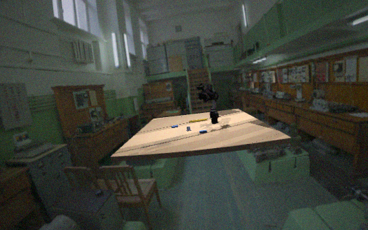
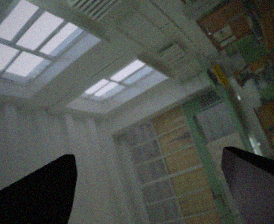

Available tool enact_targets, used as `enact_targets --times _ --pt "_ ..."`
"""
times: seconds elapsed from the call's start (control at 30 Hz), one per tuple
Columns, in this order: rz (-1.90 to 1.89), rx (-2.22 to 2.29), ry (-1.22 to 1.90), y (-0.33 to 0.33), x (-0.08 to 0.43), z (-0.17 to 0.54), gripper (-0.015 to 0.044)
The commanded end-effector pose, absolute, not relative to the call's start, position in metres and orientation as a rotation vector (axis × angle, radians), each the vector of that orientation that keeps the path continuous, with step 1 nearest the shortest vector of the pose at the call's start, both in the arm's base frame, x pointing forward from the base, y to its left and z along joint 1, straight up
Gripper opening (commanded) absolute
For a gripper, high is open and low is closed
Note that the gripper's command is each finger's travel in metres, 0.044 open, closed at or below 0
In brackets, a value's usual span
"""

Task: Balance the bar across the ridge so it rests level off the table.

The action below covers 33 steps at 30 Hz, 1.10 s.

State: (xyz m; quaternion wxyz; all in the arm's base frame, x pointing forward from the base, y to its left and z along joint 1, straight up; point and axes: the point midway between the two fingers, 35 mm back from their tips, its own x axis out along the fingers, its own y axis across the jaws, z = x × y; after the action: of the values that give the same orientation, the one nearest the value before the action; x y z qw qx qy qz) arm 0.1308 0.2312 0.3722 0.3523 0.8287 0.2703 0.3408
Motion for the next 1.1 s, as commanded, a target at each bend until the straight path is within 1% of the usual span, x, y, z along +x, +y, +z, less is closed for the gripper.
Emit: enact_targets --times 0.0,0.5,1.07 --pt "0.836 2.035 0.625 0.232 0.145 0.367 0.0315" --pt "0.615 1.642 0.422 0.219 0.202 0.335 0.0315" --pt "0.339 1.226 0.330 0.179 0.260 0.294 0.0315"
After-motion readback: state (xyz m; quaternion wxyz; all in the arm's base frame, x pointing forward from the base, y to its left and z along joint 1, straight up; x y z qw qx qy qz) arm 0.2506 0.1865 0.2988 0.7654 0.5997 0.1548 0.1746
